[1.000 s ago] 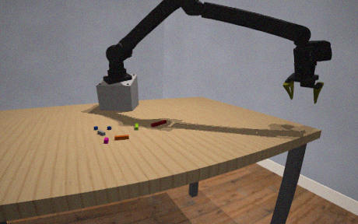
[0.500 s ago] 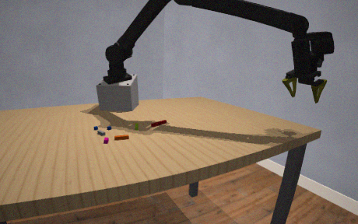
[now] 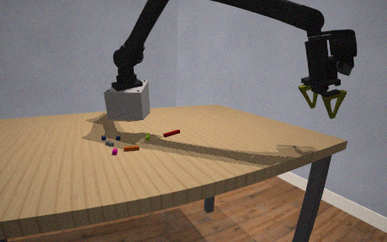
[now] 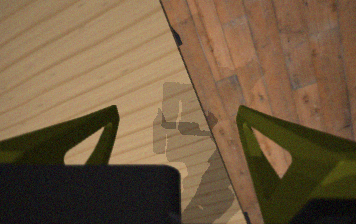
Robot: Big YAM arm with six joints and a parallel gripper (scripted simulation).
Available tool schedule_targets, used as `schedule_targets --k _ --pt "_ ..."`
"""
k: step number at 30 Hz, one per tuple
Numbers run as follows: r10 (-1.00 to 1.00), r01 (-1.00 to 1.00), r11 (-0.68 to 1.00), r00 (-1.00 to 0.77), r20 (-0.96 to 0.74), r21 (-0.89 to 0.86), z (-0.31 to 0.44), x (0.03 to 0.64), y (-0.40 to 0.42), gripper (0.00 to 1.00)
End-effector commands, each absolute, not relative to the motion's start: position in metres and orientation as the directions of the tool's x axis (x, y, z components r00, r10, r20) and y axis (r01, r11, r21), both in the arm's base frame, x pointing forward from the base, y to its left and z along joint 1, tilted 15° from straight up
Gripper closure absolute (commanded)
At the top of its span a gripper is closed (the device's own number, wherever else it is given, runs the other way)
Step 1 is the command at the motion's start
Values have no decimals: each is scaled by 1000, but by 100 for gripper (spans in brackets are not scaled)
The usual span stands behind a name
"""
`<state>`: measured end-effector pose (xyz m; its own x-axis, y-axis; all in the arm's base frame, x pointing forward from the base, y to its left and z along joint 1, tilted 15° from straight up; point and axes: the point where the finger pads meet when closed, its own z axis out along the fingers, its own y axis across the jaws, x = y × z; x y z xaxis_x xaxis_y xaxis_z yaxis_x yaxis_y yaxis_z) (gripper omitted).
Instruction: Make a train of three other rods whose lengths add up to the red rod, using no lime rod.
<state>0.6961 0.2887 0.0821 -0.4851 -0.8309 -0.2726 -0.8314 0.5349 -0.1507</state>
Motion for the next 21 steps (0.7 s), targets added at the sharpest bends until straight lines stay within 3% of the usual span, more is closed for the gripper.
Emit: schedule_targets --k 1,5,6,17,18,21 --pt "-744 -745 651 -588 -319 -146 104 702 257 0" --pt "-749 -752 648 -602 -278 -119 66 699 256 0" --pt "-682 -684 718 -655 -325 -128 106 700 231 0" --pt "-614 -618 781 -732 -295 -90 78 694 204 0" --pt "-530 -534 841 -779 -335 -87 109 691 176 0" --pt "-530 -535 841 -779 -335 -86 109 691 177 0"
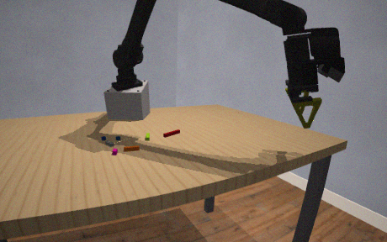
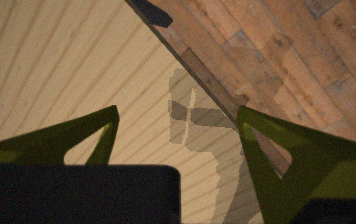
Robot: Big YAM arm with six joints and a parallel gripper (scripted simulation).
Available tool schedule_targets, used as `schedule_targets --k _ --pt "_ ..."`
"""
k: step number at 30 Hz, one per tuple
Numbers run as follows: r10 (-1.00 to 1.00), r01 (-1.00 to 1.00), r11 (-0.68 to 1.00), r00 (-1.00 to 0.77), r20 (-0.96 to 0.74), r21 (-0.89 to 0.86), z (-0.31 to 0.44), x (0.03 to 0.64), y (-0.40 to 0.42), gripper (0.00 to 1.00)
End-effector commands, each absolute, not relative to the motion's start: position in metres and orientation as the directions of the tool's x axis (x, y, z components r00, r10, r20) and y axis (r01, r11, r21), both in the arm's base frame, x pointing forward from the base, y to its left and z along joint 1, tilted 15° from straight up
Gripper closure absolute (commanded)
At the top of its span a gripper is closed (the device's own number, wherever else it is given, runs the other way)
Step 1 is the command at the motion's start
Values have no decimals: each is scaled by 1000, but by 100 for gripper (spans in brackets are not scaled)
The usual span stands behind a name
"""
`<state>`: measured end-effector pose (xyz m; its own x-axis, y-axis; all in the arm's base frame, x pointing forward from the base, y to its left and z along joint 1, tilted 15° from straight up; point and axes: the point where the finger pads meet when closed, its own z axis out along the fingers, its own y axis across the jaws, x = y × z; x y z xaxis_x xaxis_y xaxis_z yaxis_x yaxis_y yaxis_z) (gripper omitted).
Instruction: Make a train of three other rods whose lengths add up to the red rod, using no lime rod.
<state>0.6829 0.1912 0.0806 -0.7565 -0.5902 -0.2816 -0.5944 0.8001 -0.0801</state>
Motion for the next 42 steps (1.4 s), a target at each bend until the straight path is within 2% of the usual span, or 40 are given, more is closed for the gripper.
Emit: schedule_targets --k 1,2,3,6,7,9,10,13,16,17,20,23,24,30,31,37,38,42 --pt "-533 -538 840 -791 -301 -74 82 689 176 0" --pt "-534 -539 840 -794 -290 -69 74 689 176 0" --pt "-440 -446 893 -832 -338 -66 110 684 148 0" --pt "-440 -446 893 -832 -338 -64 110 684 149 0" --pt "-443 -449 892 -844 -302 -54 83 682 148 0" --pt "-444 -449 892 -848 -290 -50 76 681 148 0" --pt "-343 -349 936 -876 -339 -44 111 675 120 0" --pt "-343 -350 936 -876 -340 -43 111 675 120 0" --pt "-346 -352 935 -891 -294 -32 78 673 120 0" --pt "-239 -246 969 -910 -340 -21 111 664 92 0" --pt "-239 -247 969 -910 -339 -20 111 664 93 0" --pt "-241 -248 969 -925 -293 -13 80 662 92 0" --pt "-130 -139 990 -932 -338 1 111 652 65 0" --pt "-130 -139 990 -937 -324 4 102 651 65 0" --pt "-18 -28 999 -942 -336 24 110 638 38 0" --pt "-19 -27 999 -958 -287 25 81 635 38 0" --pt "95 84 995 -939 -331 46 109 622 12 0" --pt "95 85 995 -949 -300 45 90 621 13 0"
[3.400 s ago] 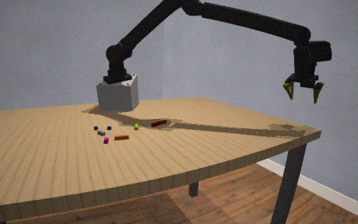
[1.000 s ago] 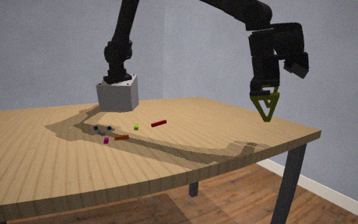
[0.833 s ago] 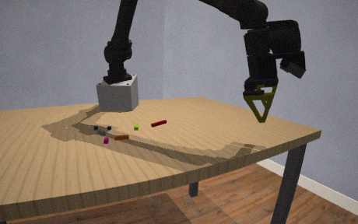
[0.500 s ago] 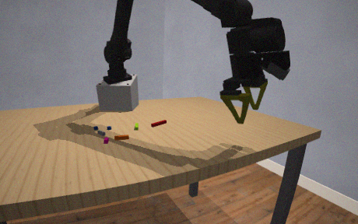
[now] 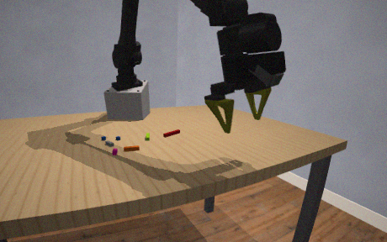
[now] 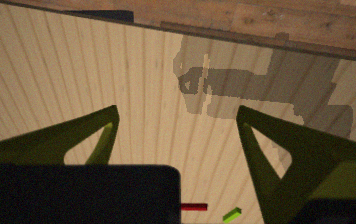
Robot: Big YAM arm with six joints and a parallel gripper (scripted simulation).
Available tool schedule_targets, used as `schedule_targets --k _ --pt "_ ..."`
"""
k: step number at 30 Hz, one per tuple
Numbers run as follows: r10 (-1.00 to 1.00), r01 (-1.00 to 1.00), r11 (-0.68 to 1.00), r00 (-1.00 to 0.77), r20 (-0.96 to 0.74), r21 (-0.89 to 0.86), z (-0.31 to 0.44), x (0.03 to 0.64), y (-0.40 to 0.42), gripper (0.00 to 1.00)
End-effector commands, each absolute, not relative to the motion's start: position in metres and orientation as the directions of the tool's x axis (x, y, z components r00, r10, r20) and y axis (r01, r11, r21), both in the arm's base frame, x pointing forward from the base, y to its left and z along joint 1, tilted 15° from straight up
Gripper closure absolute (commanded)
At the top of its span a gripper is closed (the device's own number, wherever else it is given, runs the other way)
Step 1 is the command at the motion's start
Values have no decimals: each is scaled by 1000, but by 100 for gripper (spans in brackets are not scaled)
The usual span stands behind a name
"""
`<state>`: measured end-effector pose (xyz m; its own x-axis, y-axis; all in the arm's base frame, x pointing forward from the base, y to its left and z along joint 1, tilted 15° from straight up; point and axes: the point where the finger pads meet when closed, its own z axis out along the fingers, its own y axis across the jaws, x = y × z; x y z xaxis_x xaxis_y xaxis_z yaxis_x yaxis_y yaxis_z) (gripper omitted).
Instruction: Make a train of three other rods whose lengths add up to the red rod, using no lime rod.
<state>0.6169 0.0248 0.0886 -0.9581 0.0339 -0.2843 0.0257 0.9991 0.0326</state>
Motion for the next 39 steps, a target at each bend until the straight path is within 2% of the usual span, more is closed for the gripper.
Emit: schedule_targets --k 1,2,3,9,10,16,17,22,23,24,30,31,39 --pt "95 86 995 -953 -286 44 81 620 13 0" --pt "95 86 995 -954 -286 44 81 620 13 0" --pt "207 195 978 -923 -325 68 108 605 -12 0" --pt "207 197 978 -937 -282 63 81 603 -12 0" --pt "315 303 949 -894 -318 89 106 587 -35 0" --pt "316 306 949 -910 -270 79 80 583 -34 0" --pt "419 406 907 -854 -309 109 103 567 -56 0" --pt "419 406 907 -855 -305 110 103 566 -56 0" --pt "420 409 907 -867 -268 98 80 566 -55 0" --pt "516 502 856 -803 -300 128 100 547 -76 0" --pt "517 506 855 -818 -253 111 77 543 -74 0" --pt "604 589 795 -743 -289 146 97 527 -93 0" --pt "605 594 795 -758 -245 126 75 523 -91 0"
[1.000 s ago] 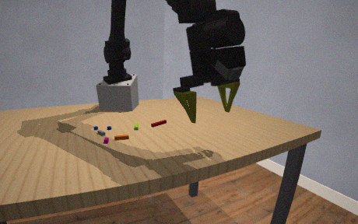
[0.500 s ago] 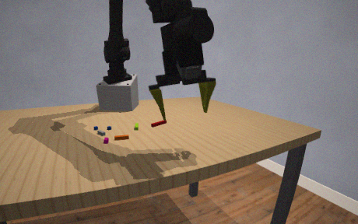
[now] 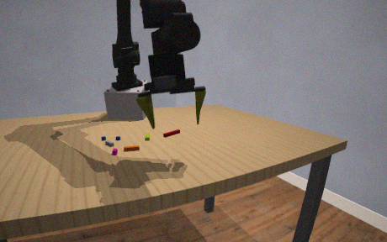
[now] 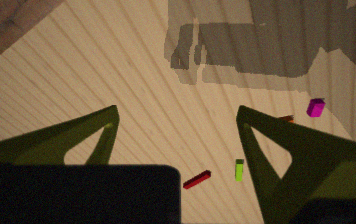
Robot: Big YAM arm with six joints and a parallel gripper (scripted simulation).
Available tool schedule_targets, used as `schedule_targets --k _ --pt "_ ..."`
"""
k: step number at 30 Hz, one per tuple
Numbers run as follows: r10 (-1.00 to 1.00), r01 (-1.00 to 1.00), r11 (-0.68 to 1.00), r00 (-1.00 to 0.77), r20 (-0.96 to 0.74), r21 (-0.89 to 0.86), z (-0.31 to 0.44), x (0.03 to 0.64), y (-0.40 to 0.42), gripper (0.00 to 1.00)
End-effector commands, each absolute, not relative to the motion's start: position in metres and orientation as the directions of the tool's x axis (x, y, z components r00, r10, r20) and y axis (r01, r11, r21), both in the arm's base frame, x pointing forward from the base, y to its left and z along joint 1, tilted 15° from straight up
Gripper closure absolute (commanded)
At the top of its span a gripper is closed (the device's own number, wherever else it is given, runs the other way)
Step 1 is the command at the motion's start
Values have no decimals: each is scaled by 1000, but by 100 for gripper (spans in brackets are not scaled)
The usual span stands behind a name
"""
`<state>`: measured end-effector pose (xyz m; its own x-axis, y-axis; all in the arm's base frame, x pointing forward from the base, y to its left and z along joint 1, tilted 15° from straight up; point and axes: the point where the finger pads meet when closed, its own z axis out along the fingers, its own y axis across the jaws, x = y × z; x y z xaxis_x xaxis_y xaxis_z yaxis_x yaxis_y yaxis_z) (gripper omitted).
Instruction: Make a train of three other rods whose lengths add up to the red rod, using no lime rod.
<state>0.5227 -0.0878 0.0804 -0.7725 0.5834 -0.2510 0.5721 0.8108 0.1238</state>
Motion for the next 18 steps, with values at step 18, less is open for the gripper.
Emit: schedule_targets --k 18 --pt "813 800 575 -536 -226 172 74 462 -133 0"
